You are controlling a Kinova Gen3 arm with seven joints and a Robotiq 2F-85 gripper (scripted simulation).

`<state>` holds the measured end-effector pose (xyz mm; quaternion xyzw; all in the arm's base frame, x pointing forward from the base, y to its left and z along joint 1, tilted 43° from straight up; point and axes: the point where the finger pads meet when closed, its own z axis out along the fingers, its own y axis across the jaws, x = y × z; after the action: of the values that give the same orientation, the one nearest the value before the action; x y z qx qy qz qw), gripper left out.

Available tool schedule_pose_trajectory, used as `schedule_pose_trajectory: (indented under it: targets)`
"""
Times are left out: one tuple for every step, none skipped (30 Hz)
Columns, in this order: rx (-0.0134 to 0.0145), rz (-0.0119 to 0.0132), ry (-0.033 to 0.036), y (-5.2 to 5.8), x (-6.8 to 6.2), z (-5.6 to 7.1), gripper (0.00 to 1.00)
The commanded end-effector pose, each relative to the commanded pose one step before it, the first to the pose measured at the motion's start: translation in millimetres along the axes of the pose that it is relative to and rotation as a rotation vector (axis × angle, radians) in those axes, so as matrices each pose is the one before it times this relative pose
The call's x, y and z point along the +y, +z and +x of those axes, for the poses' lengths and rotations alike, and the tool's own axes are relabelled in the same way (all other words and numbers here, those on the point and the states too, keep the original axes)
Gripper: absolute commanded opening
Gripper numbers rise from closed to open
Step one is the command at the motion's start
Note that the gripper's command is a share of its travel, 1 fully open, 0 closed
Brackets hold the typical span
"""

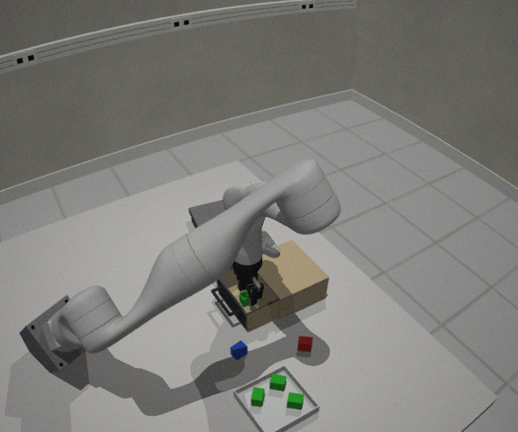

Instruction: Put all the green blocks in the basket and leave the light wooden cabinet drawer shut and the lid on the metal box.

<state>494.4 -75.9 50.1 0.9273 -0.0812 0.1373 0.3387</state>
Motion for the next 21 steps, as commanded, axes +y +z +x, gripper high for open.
schedule_pose_trajectory:
  targets:
    - [0.00243,-0.00121,0.00093,5.95,0.53,0.26,0.65]
    - [0.00005,0.00003,0.00010,1.08,-0.02,0.04,0.65]
    - [0.00006,0.00003,0.00012,1.02,-0.02,0.05,0.65]
    - [0.00005,0.00003,0.00011,0.97,-0.02,0.05,0.65]
    - [0.00005,0.00003,0.00010,0.91,-0.01,0.04,0.65]
    - [0.00004,0.00003,0.00009,0.84,-0.01,0.04,0.65]
    - [0.00005,0.00003,0.00010,0.78,-0.01,0.04,0.65]
    - [0.00001,0.00000,0.00002,0.72,-0.01,0.01,0.65]
    - [0.00000,0.00000,0.00000,0.65,0.00,0.00,0.65]
    - [0.00000,0.00000,0.00000,0.58,0.00,0.00,0.65]
    - [0.00000,0.00000,0.00000,0.51,0.00,0.00,0.65]
    - [0.00000,0.00000,0.00000,0.45,0.00,0.00,0.65]
    - [0.00000,0.00000,0.00000,0.38,0.00,0.00,0.65]
    - [0.00000,0.00000,0.00000,0.00,0.00,0.00,0.65]
    - [0.00000,0.00000,0.00000,0.00,0.00,0.00,0.65]
    - [0.00000,0.00000,0.00000,0.32,0.00,0.00,0.65]
    - [0.00000,0.00000,0.00000,0.26,0.00,0.00,0.65]
    - [0.00000,0.00000,0.00000,0.20,0.00,0.00,0.65]
    - [0.00000,0.00000,0.00000,0.15,0.00,0.00,0.65]
    - [0.00000,0.00000,0.00000,0.10,0.00,0.00,0.65]
    - [0.00000,0.00000,0.00000,0.06,0.00,0.00,0.65]
